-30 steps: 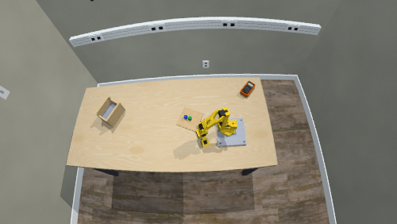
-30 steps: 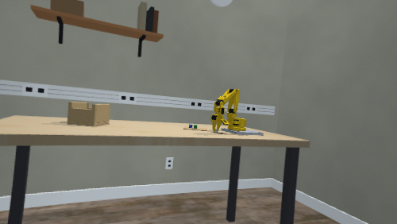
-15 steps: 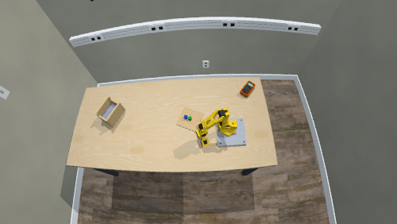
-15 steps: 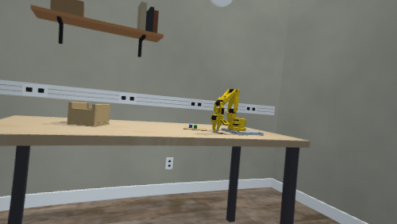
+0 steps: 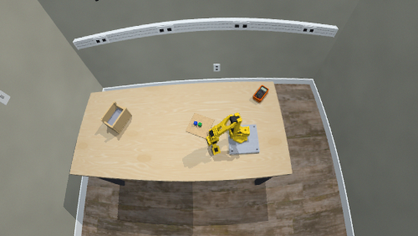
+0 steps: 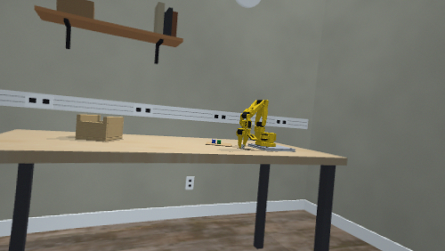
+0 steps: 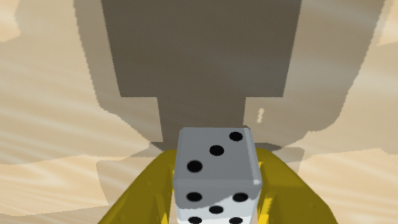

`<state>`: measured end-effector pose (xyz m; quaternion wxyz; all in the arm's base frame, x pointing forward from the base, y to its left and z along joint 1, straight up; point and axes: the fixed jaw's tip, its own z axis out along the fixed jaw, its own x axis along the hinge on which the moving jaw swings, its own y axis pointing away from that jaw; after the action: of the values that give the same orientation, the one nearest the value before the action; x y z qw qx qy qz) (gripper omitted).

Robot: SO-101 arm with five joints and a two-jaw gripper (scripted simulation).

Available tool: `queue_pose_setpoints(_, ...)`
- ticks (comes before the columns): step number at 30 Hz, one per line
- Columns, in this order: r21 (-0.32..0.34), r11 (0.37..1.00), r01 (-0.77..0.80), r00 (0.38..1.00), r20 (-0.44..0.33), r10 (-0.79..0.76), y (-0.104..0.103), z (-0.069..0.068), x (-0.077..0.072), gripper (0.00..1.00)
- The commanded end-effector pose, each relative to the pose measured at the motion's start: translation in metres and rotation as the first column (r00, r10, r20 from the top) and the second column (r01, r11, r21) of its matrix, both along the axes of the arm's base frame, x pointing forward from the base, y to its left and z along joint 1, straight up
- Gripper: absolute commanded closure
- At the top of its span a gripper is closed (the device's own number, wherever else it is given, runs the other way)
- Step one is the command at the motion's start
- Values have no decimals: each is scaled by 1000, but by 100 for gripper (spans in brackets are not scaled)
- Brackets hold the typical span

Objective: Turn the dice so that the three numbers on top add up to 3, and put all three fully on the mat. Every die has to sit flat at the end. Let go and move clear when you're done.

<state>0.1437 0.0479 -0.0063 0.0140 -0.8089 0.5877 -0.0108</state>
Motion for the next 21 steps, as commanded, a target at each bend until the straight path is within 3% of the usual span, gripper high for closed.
queue_pose_setpoints(1, -7, 1000, -16, 1000, -23, 15, -1, -4, -5, 89)
queue_pose_setpoints(9, -7, 1000, -16, 1000, -23, 15, -1, -4, -5, 88)
queue_pose_setpoints(21, -7, 1000, -16, 1000, -23, 15, -1, -4, -5, 78)
